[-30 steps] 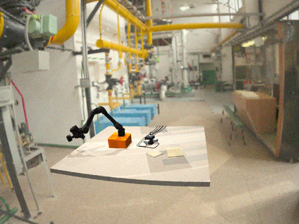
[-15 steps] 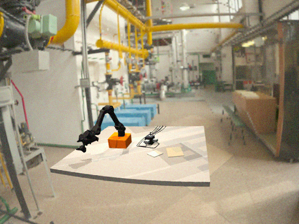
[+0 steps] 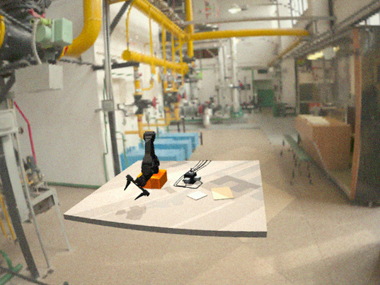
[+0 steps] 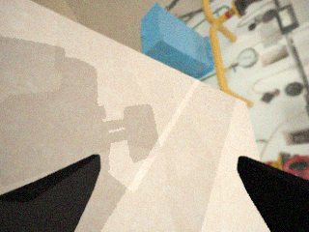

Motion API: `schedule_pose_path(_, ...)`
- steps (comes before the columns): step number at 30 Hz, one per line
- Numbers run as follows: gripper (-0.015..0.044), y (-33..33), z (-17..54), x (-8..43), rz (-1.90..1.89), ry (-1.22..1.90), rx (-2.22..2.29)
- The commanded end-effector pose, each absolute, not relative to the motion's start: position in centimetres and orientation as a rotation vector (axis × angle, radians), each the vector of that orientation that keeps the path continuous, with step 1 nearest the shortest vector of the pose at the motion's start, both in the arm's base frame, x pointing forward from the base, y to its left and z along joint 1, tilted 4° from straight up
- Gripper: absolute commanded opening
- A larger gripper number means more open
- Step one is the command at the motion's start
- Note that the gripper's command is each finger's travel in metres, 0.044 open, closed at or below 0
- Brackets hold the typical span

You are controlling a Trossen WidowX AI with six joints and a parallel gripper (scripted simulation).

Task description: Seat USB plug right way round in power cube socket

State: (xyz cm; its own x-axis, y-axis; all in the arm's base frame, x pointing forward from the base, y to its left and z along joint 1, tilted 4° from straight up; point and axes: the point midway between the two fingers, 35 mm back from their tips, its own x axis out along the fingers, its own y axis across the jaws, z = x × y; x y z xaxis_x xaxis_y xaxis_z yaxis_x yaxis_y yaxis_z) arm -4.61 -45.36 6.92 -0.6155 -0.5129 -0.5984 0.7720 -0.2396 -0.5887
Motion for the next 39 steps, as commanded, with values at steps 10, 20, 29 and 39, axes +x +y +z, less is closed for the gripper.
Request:
schedule_pose_path(10,0.0440,-37.5,6.8,17.8,-1.061,1.400,-0.015)
schedule_pose_path(20,0.0440,-23.4,7.3,29.4,-0.345,1.459,-0.390)
schedule_pose_path(29,0.0440,-7.3,8.2,32.1,0.330,1.427,-0.739)
schedule_pose_path(39,0.0440,4.1,9.3,29.4,0.846,1.337,-0.992)
